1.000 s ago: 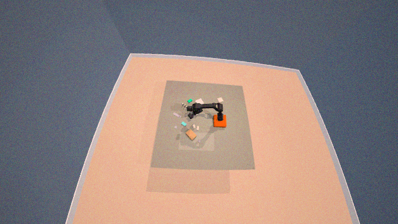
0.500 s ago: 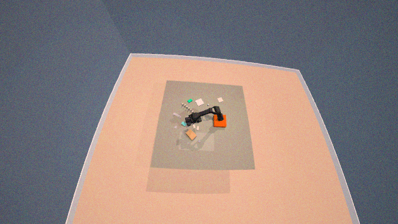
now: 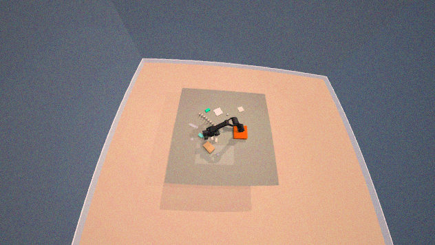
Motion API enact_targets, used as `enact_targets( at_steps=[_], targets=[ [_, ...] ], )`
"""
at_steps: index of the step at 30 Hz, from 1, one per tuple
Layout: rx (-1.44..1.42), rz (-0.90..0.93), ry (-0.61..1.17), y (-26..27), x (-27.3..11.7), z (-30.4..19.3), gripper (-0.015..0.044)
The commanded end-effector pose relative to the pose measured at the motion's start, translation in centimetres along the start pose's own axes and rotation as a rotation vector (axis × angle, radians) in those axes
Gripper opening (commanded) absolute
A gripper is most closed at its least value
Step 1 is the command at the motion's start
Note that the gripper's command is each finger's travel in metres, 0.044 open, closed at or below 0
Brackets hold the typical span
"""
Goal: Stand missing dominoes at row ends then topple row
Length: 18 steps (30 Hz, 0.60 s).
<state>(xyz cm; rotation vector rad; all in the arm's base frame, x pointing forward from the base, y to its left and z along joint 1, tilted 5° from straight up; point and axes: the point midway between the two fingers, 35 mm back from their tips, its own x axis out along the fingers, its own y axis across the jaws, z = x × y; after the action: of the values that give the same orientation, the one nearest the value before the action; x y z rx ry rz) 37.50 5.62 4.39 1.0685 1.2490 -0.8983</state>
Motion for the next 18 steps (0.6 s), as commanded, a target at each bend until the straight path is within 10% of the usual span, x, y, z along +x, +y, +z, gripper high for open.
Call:
enact_targets(
  at_steps=[1,12,18],
  targets=[
    [0.004,-0.007,-0.004,-0.18,0.78,0.08,0.0440],
    [0.004,-0.007,-0.004,-0.21,1.52,0.10,0.0440],
    [0.004,-0.007,-0.004,-0.21,1.52,0.10,0.0282]
  ],
)
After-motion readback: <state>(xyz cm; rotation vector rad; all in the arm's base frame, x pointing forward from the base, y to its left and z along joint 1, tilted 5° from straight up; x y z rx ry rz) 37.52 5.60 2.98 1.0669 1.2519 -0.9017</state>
